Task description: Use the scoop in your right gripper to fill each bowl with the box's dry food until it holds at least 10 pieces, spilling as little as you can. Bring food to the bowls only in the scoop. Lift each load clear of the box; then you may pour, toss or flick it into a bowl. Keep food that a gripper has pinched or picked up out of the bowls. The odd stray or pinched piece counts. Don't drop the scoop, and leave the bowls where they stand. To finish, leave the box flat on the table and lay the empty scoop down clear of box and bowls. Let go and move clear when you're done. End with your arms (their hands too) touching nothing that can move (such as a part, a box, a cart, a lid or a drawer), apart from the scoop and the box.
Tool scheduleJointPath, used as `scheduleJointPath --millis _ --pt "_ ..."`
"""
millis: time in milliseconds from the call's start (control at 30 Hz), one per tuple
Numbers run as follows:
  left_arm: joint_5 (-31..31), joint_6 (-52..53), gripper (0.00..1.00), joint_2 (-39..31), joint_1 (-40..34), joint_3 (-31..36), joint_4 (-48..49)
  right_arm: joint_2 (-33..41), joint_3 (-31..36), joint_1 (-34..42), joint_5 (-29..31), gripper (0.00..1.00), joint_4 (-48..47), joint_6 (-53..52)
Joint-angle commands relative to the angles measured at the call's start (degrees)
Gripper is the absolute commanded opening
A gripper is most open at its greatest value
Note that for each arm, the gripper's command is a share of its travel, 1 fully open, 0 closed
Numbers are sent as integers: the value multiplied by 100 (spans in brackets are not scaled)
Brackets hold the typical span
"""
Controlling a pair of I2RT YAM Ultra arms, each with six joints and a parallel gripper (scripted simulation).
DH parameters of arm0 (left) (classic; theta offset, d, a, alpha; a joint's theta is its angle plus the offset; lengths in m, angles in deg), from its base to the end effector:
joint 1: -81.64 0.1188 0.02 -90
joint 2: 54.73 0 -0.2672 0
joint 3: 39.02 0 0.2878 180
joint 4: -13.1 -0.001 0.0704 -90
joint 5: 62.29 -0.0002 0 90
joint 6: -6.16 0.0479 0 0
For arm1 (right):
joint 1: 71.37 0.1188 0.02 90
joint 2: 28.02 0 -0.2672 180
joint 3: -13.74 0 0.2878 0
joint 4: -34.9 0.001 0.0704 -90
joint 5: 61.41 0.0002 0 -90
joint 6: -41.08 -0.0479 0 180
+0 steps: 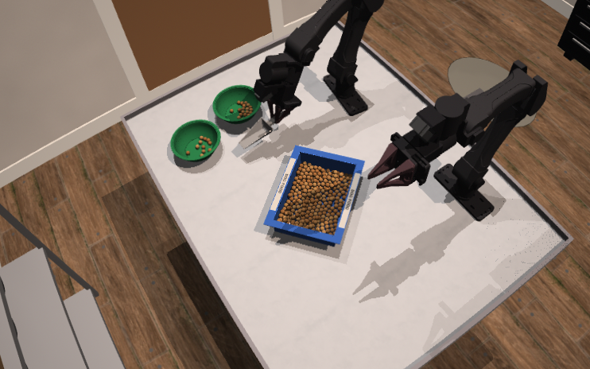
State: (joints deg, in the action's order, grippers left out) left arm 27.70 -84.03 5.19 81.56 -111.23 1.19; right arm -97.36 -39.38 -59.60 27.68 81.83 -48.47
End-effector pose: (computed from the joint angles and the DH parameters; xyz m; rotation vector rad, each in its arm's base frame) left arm 0.2856 0.0006 0.4119 -0.0014 1.5642 -0.0038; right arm 0.2496 0.0538 0.1828 -0.2898 2.6598 0.0841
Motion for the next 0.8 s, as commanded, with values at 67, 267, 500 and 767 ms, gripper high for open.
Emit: scheduleJointPath --millis 67,267,500,767 --pt "11 15 26 -15 13 -195 37 71 59 -11 -42 0 -310 28" --pt "11 15 26 -15 13 -195 37 -1 159 -46 -45 0 -465 32" --pt "11 15 26 -15 13 -195 37 -142 312 -31 -48 0 -590 27" --pt "11 15 26 -15 13 -195 37 -190 474 4 -14 0 -785 33"
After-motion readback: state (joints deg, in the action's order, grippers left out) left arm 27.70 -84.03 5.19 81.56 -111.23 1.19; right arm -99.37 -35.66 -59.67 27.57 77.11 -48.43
